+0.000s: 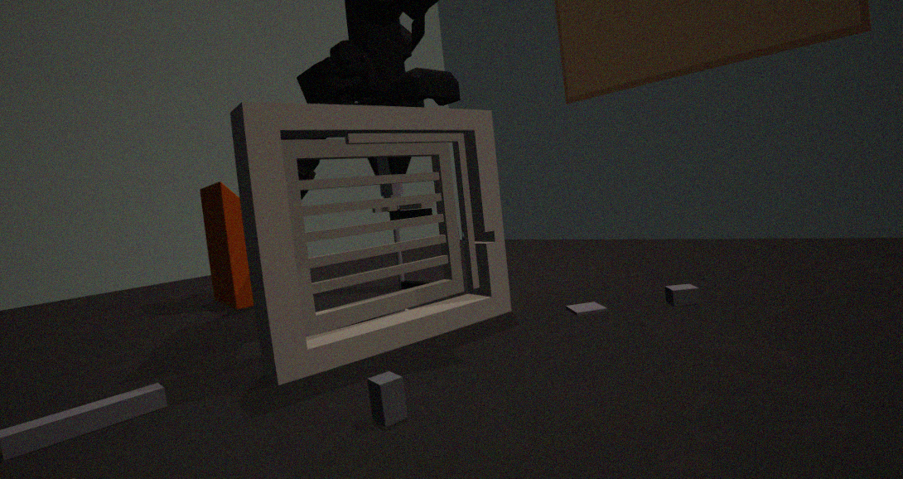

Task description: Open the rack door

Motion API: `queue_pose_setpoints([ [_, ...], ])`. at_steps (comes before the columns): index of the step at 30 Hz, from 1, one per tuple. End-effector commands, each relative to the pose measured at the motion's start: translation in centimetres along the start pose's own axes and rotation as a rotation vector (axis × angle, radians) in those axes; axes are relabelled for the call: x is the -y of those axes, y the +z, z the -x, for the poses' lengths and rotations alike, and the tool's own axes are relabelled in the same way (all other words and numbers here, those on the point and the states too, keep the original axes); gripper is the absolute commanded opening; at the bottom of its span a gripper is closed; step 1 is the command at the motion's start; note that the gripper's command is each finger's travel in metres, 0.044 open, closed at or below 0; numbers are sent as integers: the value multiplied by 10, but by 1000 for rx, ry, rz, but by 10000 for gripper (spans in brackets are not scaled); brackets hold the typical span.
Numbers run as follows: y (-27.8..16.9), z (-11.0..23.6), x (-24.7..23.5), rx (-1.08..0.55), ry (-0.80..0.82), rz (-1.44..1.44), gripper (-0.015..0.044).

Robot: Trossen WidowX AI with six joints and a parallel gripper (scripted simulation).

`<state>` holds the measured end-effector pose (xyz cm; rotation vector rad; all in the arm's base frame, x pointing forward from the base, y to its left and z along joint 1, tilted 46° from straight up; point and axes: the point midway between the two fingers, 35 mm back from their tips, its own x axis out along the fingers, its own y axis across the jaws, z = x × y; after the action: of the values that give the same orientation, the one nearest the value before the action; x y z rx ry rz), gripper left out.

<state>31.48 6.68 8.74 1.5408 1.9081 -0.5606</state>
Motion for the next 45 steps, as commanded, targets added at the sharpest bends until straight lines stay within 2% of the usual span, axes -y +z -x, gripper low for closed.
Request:
queue_pose_setpoints([
  [1,3,0,6,6,1,88,8],
  [45,57,0,77,8,-4,756,8],
])
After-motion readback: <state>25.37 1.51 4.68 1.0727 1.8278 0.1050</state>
